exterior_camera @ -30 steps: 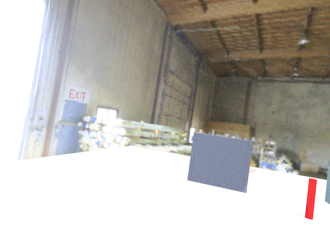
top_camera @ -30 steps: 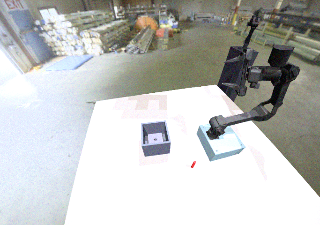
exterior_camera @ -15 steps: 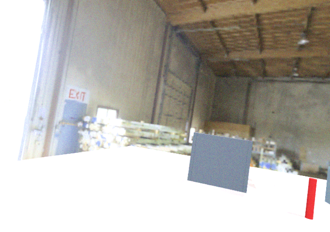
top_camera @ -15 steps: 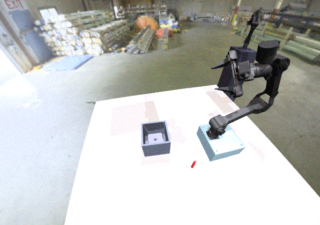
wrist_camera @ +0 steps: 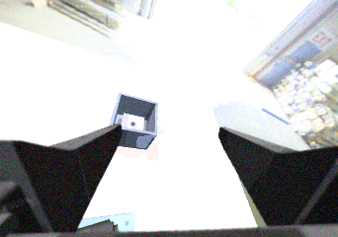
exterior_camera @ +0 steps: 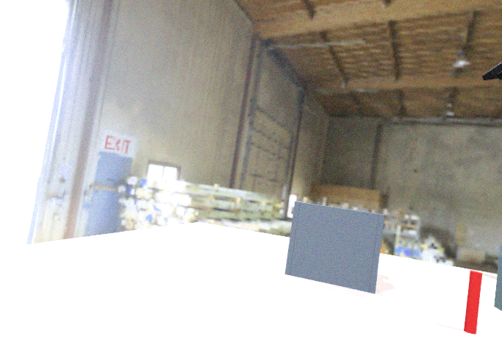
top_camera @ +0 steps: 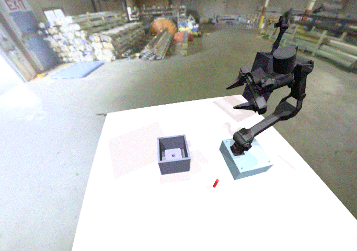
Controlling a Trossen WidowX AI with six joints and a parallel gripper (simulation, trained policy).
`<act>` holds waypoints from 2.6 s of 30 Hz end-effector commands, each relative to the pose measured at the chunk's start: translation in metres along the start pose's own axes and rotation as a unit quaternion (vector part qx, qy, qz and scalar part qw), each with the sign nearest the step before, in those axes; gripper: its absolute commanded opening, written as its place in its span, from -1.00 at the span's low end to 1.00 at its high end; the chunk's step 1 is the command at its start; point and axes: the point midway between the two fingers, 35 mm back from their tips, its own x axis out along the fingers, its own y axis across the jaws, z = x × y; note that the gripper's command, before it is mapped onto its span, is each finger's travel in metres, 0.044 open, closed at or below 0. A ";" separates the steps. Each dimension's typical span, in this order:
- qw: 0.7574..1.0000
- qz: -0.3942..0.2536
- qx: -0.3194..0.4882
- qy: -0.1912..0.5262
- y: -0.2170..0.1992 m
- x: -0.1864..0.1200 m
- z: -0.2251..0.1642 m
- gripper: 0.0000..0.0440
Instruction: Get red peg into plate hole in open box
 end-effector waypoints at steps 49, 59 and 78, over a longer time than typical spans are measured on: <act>0.810 0.040 0.482 0.331 0.140 0.079 -0.036 1.00; 0.745 -0.028 0.539 0.392 0.170 0.087 -0.056 1.00; 0.680 -0.148 0.563 0.446 0.214 0.106 -0.101 1.00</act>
